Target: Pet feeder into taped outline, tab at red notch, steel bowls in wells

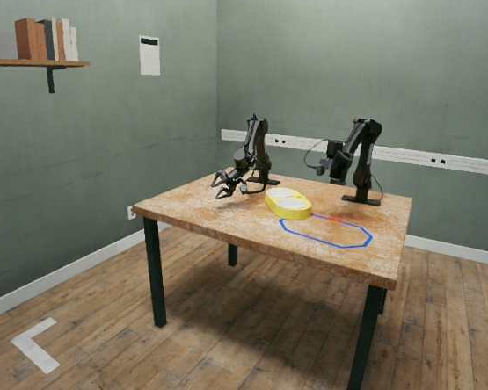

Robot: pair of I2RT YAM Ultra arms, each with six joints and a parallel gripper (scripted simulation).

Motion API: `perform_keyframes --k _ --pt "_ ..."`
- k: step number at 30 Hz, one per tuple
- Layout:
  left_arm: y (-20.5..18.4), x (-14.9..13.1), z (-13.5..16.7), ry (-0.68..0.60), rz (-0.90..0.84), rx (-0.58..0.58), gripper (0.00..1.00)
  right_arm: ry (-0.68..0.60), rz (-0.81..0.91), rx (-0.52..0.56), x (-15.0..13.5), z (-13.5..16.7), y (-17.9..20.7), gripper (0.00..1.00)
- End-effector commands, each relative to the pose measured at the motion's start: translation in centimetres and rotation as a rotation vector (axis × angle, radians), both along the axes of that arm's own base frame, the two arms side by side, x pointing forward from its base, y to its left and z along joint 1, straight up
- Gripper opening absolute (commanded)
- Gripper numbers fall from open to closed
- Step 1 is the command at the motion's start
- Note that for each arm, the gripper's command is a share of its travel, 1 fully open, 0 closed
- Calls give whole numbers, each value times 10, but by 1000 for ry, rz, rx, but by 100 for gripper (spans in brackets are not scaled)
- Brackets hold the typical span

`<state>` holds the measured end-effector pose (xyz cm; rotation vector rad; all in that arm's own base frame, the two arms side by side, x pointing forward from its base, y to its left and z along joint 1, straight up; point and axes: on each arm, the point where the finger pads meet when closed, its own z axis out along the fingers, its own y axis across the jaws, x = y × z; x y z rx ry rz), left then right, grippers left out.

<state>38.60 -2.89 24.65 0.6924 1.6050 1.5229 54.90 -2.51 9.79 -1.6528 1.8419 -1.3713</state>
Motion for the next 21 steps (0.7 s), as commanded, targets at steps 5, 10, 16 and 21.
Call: perform_keyframes --k 5,10,16,21 --pt "0 0 4 -12 0 -6 100 -17 0 2 2 7 0 100" --pt "0 0 4 -12 0 -6 100 -17 0 2 2 7 0 100" --pt "0 0 4 -12 0 -6 100 -17 0 2 2 7 0 100" --pt "0 0 16 -57 -2 -36 30 -54 -5 9 5 22 0 100"
